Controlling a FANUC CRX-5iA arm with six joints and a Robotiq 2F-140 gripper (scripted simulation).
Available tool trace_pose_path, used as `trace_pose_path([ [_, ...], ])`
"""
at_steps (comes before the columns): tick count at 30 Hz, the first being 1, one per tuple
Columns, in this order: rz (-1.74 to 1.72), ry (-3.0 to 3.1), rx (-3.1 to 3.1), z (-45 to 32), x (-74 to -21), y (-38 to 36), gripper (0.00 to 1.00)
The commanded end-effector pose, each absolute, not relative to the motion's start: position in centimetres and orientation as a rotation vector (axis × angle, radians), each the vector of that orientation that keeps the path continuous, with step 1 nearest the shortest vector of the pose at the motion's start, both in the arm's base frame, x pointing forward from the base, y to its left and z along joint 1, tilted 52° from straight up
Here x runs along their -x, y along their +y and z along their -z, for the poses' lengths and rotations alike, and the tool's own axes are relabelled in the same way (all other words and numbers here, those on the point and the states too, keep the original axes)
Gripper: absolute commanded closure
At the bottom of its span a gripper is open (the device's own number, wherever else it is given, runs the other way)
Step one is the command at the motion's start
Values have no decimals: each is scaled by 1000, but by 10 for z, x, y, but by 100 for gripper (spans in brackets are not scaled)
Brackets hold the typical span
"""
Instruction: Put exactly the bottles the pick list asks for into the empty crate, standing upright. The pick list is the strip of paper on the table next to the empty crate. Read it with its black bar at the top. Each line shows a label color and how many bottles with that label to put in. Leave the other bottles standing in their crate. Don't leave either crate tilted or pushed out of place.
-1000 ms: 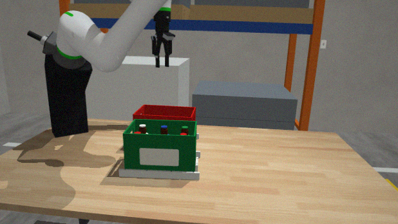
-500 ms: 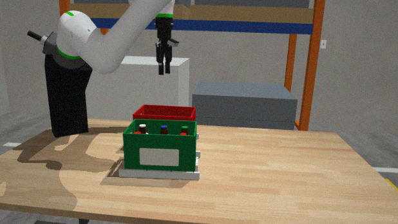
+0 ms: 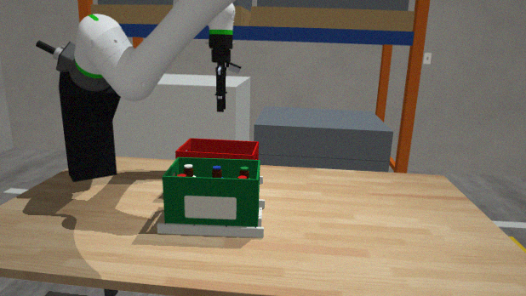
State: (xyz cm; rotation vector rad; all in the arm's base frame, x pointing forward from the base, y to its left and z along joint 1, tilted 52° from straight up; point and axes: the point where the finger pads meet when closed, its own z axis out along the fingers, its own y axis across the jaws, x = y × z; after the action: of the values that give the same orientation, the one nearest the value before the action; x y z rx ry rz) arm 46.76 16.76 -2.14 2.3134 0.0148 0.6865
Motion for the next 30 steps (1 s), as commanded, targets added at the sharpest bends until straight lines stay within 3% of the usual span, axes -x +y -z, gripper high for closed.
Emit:
trace_pose_path([
  [1, -647, 97, -2308, 19, -473, 160, 56],
  [15, -404, 614, -2174, 7, -506, 102, 56],
  [30, -170, 1055, -1968, 7, -506, 102, 56],
])
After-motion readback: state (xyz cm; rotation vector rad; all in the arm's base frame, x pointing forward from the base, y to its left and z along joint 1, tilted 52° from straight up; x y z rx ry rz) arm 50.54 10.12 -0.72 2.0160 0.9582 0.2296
